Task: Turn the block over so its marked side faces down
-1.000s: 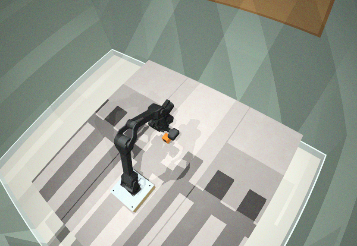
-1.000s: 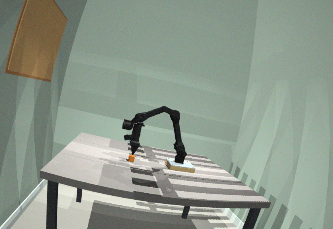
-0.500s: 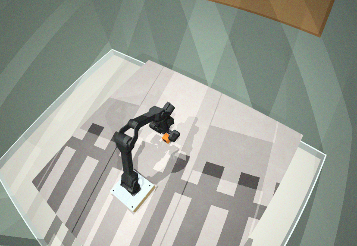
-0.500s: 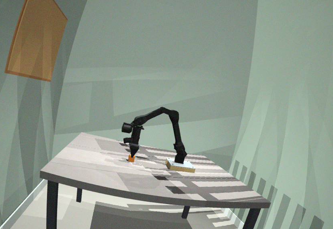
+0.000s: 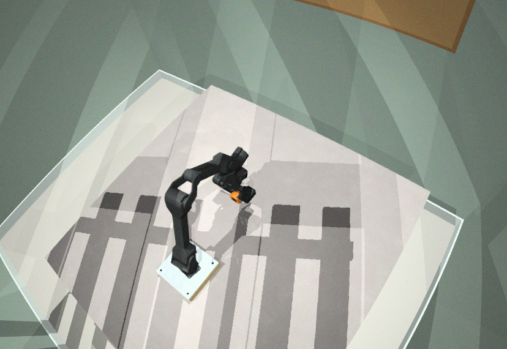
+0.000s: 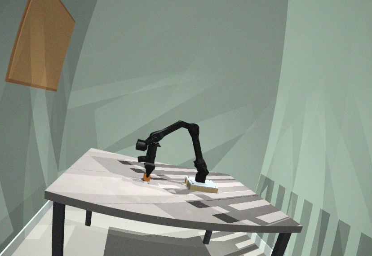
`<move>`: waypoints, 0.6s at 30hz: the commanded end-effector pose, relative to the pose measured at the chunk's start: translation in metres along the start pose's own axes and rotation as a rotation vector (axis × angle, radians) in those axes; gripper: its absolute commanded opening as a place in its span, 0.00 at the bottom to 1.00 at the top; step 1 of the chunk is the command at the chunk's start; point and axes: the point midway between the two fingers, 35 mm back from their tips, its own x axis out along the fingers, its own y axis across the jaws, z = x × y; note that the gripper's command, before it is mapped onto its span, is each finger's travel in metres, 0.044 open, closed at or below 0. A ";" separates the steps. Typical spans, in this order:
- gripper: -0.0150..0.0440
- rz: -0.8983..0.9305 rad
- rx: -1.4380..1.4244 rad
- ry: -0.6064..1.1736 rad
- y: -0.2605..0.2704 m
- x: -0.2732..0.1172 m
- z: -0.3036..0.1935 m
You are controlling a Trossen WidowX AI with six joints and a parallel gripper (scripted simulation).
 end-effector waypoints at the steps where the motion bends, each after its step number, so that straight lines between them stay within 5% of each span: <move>1: 0.56 0.004 0.002 0.003 0.001 0.001 -0.001; 18: 0.36 0.004 0.002 0.003 0.001 0.001 -0.001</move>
